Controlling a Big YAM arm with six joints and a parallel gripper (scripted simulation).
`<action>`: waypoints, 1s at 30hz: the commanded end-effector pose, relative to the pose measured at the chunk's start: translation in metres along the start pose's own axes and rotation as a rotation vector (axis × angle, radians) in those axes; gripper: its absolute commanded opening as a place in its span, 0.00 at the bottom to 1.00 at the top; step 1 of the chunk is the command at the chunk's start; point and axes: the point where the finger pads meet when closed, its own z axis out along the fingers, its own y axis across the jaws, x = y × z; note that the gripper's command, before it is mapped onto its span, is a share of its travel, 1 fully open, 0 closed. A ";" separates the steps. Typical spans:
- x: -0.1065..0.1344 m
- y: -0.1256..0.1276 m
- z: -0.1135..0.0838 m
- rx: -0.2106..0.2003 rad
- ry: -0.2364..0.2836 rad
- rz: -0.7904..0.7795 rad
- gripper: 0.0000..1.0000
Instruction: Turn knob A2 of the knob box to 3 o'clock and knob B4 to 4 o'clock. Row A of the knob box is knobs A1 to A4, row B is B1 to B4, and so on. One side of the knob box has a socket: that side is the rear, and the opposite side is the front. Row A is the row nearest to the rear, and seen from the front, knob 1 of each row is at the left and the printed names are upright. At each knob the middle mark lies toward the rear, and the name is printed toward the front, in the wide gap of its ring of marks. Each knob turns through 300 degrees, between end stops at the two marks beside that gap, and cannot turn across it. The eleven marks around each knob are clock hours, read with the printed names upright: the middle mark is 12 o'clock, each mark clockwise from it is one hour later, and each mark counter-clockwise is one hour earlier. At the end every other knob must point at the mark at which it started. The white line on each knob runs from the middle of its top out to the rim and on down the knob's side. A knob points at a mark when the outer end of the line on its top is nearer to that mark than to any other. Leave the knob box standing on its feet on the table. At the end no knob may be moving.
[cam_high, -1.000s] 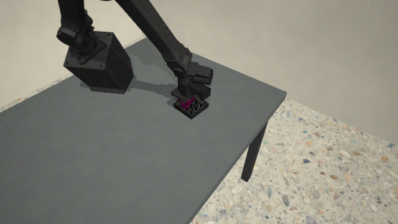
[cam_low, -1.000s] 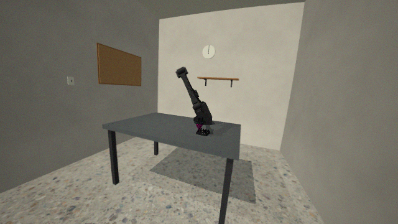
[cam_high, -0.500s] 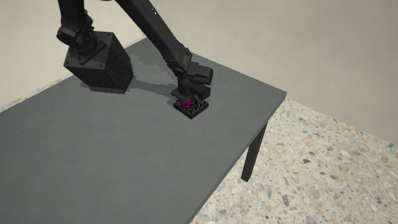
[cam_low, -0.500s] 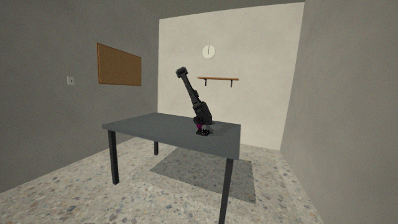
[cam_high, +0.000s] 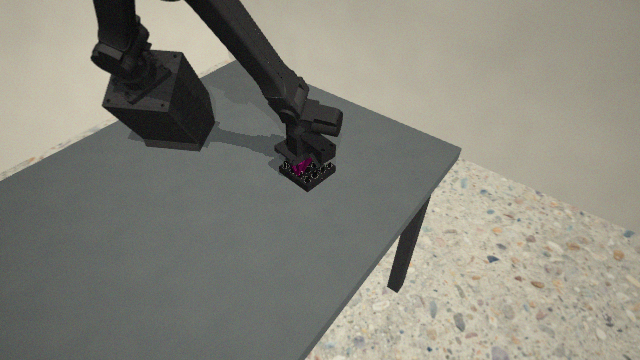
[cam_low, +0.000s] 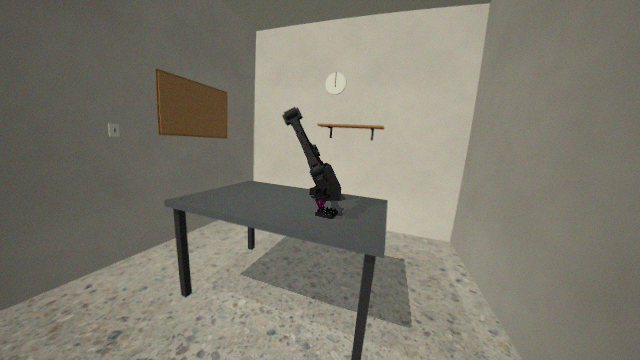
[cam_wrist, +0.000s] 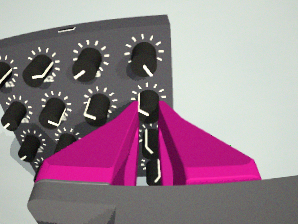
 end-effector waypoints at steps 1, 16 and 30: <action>-0.025 0.009 -0.010 -0.030 -0.048 0.107 0.08; -0.024 0.008 -0.010 -0.032 -0.043 0.362 0.08; -0.024 0.008 -0.010 -0.037 -0.039 0.616 0.08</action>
